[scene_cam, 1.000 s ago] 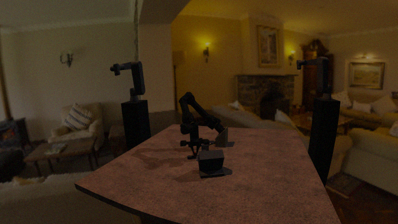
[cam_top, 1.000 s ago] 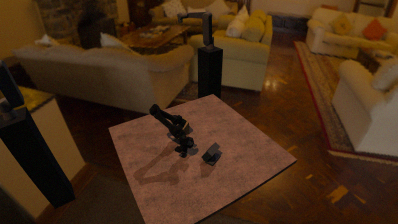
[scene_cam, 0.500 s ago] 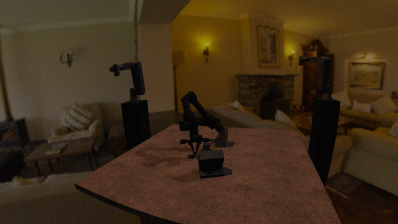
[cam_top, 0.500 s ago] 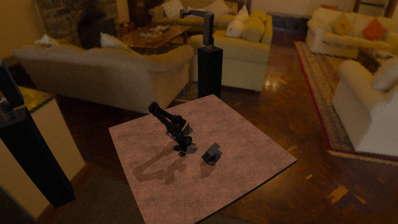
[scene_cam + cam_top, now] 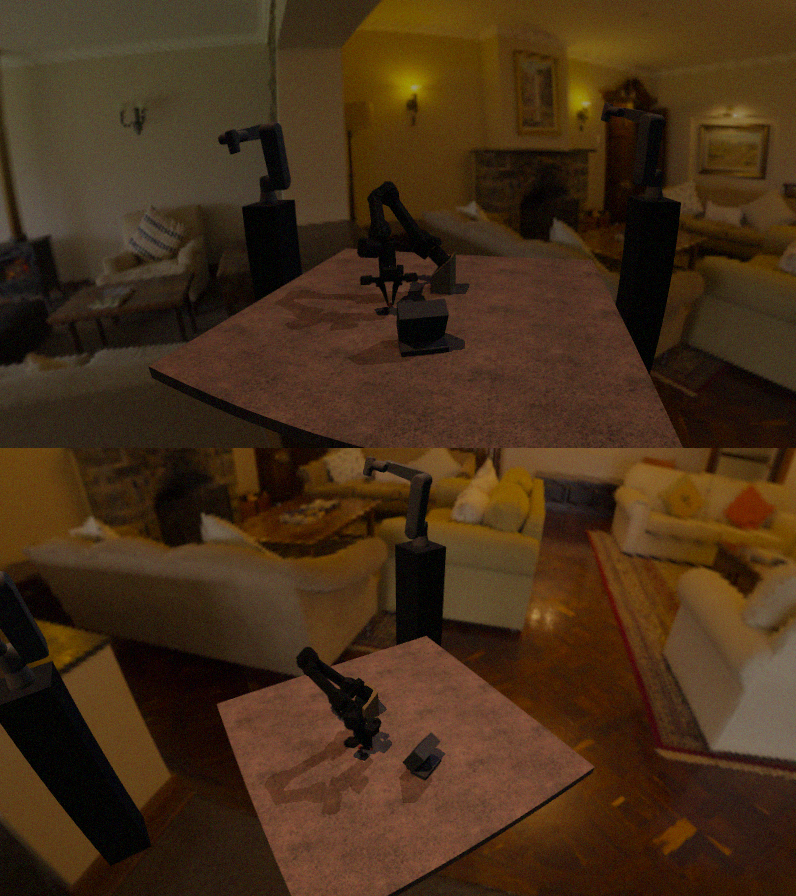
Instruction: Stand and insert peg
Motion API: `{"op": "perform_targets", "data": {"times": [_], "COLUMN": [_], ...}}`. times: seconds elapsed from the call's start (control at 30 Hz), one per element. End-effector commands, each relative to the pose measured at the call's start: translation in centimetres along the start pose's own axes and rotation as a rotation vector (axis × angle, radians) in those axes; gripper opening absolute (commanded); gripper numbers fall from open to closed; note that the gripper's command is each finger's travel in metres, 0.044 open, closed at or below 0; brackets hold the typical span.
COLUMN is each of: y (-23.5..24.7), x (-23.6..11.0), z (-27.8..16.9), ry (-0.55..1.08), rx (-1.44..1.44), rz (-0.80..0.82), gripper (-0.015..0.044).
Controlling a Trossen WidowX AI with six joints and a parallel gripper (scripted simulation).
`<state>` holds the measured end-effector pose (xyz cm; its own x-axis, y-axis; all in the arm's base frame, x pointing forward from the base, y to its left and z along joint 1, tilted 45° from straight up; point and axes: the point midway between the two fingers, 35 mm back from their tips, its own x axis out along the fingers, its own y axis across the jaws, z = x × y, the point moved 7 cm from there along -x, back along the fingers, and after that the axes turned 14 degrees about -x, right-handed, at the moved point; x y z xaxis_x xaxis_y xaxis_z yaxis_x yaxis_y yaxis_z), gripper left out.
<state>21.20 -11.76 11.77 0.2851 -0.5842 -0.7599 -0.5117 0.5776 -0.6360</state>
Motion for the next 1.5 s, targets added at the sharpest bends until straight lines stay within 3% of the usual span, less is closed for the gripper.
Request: {"op": "perform_targets", "data": {"times": [0.0,1.47], "y": [0.4,1.5], "x": [-0.2,-1.9], "z": [-0.5,-4.9], "ry": [-0.038,-0.407], "rx": [-0.007,-0.01], "rz": [-0.003,-0.095], "gripper": [0.0049,0.0049]}}
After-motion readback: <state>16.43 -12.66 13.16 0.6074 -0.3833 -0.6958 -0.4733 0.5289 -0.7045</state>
